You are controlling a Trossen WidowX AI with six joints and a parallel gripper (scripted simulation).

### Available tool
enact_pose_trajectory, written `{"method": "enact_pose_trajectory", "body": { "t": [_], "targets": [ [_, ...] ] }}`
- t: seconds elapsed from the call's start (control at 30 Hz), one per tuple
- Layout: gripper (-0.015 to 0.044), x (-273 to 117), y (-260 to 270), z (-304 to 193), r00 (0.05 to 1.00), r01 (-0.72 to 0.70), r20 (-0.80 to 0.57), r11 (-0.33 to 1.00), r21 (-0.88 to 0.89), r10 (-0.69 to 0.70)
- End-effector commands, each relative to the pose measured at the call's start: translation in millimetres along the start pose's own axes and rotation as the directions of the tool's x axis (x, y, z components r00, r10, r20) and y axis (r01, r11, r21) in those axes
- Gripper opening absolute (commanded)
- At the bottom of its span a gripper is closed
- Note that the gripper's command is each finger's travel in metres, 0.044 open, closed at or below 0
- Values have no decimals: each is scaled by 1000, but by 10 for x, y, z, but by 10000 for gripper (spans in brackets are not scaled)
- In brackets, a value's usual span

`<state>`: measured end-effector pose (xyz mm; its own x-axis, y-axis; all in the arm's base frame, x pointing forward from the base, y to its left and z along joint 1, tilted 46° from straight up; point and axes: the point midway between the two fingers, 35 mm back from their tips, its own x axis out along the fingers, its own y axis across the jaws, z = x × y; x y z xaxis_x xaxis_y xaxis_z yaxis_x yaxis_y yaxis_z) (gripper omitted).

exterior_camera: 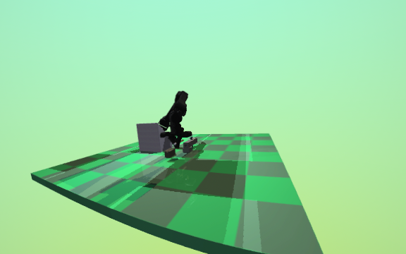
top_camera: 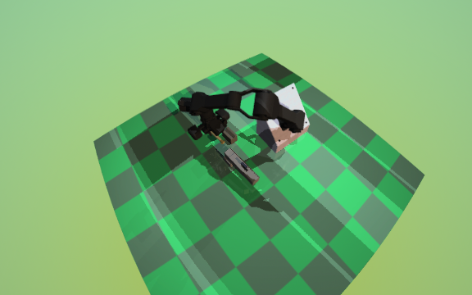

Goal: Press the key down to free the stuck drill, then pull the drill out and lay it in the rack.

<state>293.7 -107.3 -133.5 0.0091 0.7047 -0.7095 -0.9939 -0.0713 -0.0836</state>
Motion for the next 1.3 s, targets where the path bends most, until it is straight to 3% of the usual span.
{"method": "enact_pose_trajectory", "body": {
  "t": [0.0,1.27],
  "targets": [
    [0,-24,4,-7,1000,-2,-4,1000,-5,2],
    [0,3,674,-159,1000,-5,-6,1000,-3,5]
  ]
}}
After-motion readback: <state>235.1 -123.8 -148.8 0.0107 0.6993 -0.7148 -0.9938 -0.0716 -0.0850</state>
